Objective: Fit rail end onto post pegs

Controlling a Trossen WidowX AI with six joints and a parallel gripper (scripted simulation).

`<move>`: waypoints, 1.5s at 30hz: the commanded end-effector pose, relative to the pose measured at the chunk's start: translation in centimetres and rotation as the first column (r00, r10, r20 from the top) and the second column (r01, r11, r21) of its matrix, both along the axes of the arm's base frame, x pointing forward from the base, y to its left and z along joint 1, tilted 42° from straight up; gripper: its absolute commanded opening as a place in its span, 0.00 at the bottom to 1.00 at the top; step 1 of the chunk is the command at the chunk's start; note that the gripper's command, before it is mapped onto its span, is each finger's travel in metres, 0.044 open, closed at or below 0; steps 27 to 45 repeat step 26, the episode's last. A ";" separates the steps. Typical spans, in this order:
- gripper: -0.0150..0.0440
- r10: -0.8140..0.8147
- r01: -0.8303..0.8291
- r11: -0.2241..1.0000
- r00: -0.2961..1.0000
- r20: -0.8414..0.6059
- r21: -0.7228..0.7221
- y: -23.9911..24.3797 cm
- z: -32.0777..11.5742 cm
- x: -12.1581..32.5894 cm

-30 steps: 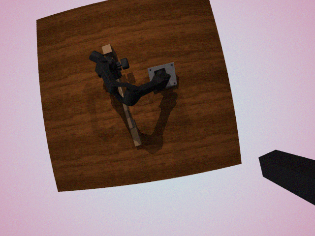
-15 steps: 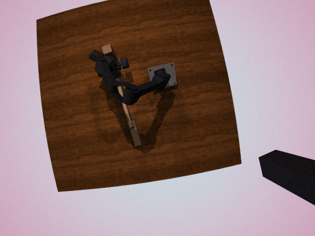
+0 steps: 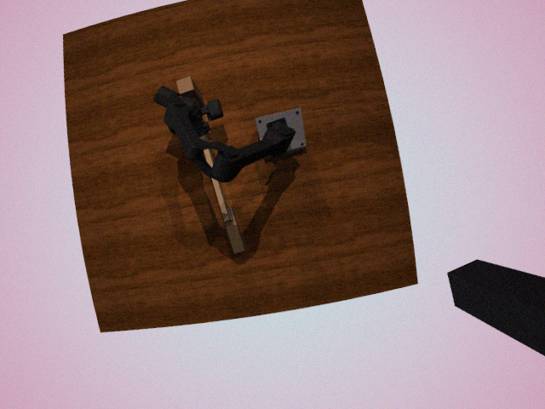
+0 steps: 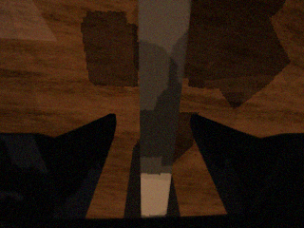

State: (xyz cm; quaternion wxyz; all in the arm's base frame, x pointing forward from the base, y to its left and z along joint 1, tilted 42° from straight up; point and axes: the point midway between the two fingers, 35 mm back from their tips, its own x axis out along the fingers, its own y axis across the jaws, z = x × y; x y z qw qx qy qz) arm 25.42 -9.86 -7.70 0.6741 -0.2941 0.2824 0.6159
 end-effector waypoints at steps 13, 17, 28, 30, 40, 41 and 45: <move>1.00 -0.002 0.002 1.000 1.000 0.004 -0.004 0.3 4.2 -0.2; 1.00 -0.002 0.002 1.000 1.000 0.004 -0.004 0.3 4.2 -0.2; 1.00 -0.002 0.002 1.000 1.000 0.004 -0.004 0.3 4.2 -0.2; 1.00 -0.002 0.002 1.000 1.000 0.004 -0.004 0.3 4.2 -0.2; 1.00 -0.002 0.002 1.000 1.000 0.004 -0.004 0.3 4.2 -0.2; 1.00 -0.002 0.002 1.000 1.000 0.004 -0.004 0.3 4.2 -0.2; 1.00 -0.002 0.002 1.000 1.000 0.004 -0.004 0.3 4.2 -0.2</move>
